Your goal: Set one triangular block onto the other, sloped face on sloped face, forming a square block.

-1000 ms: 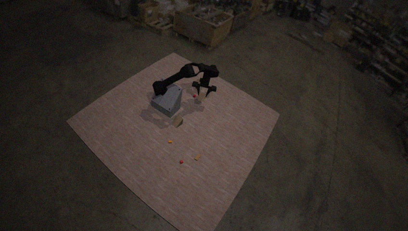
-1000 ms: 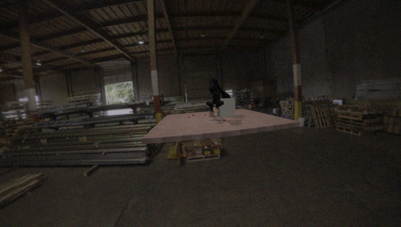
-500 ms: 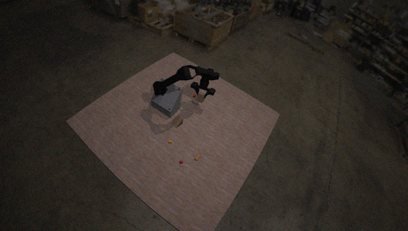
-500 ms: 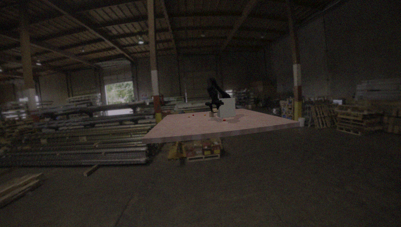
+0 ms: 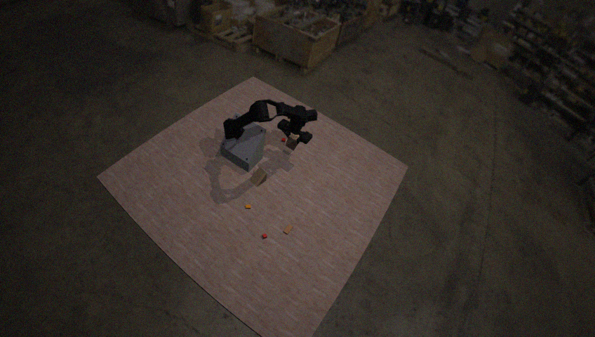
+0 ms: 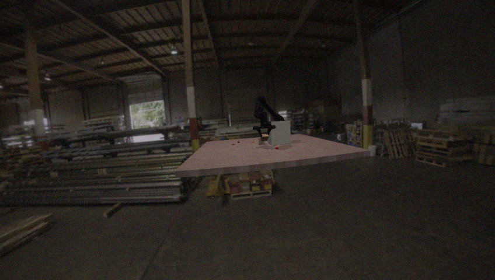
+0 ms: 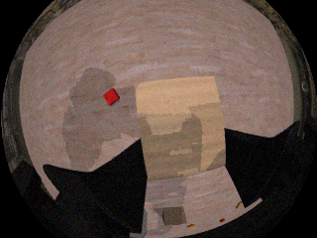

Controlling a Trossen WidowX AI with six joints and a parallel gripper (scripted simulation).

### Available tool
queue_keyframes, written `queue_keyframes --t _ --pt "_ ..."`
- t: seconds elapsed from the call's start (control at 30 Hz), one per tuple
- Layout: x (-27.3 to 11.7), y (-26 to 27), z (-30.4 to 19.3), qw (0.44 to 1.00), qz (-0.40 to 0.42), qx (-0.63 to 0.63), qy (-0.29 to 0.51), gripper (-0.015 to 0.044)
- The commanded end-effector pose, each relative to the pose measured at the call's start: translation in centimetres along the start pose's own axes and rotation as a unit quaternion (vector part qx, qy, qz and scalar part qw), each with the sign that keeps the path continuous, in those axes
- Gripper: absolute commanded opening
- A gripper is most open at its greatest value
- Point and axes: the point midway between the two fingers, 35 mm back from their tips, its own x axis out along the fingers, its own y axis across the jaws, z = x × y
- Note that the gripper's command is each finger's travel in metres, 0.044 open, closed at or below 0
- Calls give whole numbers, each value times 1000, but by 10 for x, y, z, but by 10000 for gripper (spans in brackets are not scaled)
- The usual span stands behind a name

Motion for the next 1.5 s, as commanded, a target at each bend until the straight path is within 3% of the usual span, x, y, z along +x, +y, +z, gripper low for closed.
queue_keyframes --t 0.0,0.27,0.5,1.47 --pt "-4 -2 -1 999 -3 31 -40 0" --pt "-9 -6 -4 990 -10 85 -114 0" --pt "-11 -8 -7 989 -11 89 -121 0" --pt "-62 -45 -130 986 4 95 -136 0"
